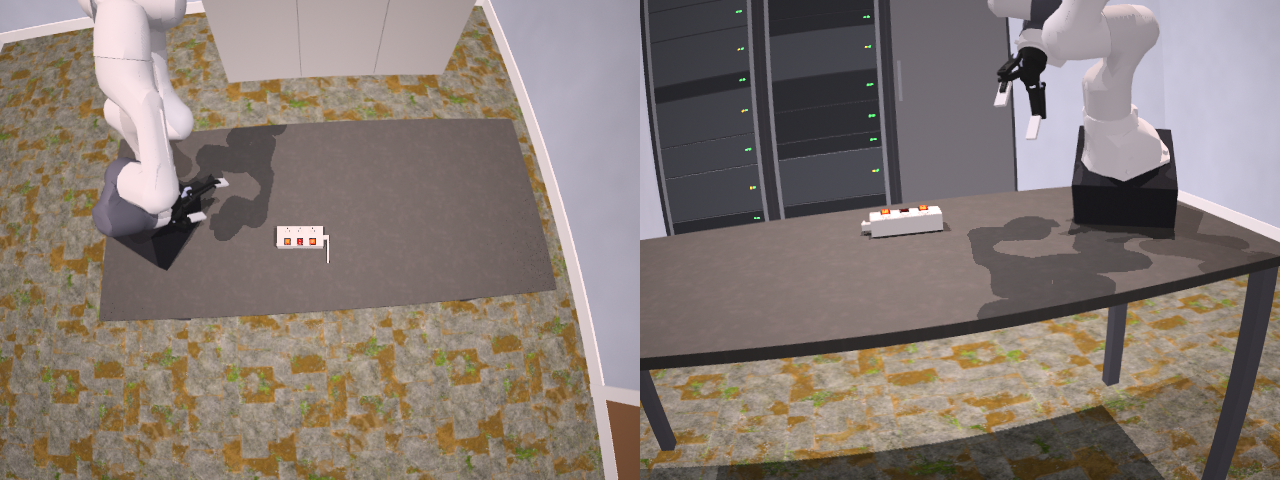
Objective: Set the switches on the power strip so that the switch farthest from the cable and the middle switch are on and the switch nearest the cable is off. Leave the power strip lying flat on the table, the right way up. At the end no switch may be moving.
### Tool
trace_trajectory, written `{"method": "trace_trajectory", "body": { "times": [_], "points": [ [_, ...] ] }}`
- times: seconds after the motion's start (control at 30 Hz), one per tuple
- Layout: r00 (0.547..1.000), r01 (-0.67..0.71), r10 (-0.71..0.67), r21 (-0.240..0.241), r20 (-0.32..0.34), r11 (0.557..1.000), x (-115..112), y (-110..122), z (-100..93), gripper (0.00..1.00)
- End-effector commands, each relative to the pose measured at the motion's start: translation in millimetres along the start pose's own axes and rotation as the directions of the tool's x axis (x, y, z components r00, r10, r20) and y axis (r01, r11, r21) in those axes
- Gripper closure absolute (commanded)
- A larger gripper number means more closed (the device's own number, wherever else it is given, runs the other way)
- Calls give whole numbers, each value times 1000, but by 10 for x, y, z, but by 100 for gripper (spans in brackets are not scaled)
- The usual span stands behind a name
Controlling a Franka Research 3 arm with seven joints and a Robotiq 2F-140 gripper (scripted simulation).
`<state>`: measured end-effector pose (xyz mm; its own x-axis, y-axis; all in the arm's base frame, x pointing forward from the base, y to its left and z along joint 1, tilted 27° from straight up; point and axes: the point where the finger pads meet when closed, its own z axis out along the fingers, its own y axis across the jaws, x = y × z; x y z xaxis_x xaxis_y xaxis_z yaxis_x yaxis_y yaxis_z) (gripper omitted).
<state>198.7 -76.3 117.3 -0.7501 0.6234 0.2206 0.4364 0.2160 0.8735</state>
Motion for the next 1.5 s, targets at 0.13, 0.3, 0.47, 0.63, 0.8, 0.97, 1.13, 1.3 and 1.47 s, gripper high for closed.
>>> {"method": "trace_trajectory", "body": {
  "times": [0.13, 0.3, 0.47, 0.63, 0.8, 0.97, 1.13, 1.3, 1.47],
  "points": [
    [981, -190, 186, 91, 52, 978, -480, -20, 206, 0],
    [971, -239, 231, 145, 65, 960, -755, 28, 364, 0],
    [957, -288, 277, 199, 84, 937, -1041, 94, 544, 0],
    [957, -288, 277, 199, 84, 937, -1041, 94, 544, 0],
    [941, -338, 321, 252, 105, 907, -1338, 155, 723, 0],
    [926, -378, 358, 298, 122, 876, -1579, 198, 864, 0],
    [926, -378, 358, 298, 122, 876, -1579, 198, 864, 0],
    [911, -413, 387, 332, 144, 848, -1810, 258, 1010, 0],
    [897, -441, 412, 365, 157, 820, -1983, 289, 1109, 0]
  ]
}}
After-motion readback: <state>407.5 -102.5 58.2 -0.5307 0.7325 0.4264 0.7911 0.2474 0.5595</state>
